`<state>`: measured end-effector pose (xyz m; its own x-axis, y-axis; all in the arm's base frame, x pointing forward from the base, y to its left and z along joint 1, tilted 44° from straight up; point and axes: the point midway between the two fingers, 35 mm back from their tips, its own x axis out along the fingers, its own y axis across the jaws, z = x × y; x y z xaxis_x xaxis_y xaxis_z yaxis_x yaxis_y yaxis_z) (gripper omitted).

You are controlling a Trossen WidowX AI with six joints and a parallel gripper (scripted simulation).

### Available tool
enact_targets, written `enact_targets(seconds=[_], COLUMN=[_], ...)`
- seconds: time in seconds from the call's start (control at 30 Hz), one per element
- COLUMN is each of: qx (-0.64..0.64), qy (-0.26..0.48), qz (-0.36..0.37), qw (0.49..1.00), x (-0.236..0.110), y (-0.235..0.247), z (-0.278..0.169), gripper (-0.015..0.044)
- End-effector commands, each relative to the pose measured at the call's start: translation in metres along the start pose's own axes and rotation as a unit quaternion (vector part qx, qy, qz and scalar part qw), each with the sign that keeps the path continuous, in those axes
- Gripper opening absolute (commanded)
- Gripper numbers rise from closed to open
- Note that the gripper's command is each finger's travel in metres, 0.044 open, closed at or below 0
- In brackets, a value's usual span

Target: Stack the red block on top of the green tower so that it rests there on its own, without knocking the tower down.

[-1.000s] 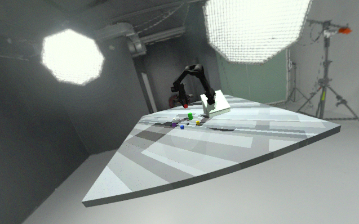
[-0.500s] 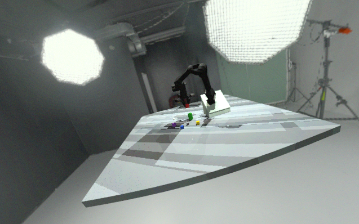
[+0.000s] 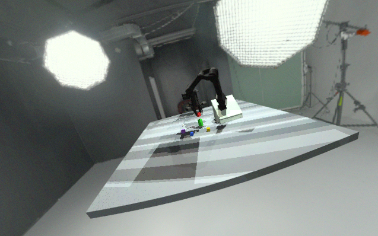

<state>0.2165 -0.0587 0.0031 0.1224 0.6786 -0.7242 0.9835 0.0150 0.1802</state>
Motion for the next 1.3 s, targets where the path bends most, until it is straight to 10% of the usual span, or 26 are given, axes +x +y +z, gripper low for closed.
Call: enact_targets(seconds=[0.0, 1.27], qx=[0.003, 0.003], qy=[0.002, 0.003], qz=[0.001, 0.001], qw=[1.0, 1.0], x=[0.01, 0.032], y=[0.0, 0.0], z=[0.0, -0.001], gripper=[0.0, 0.0])
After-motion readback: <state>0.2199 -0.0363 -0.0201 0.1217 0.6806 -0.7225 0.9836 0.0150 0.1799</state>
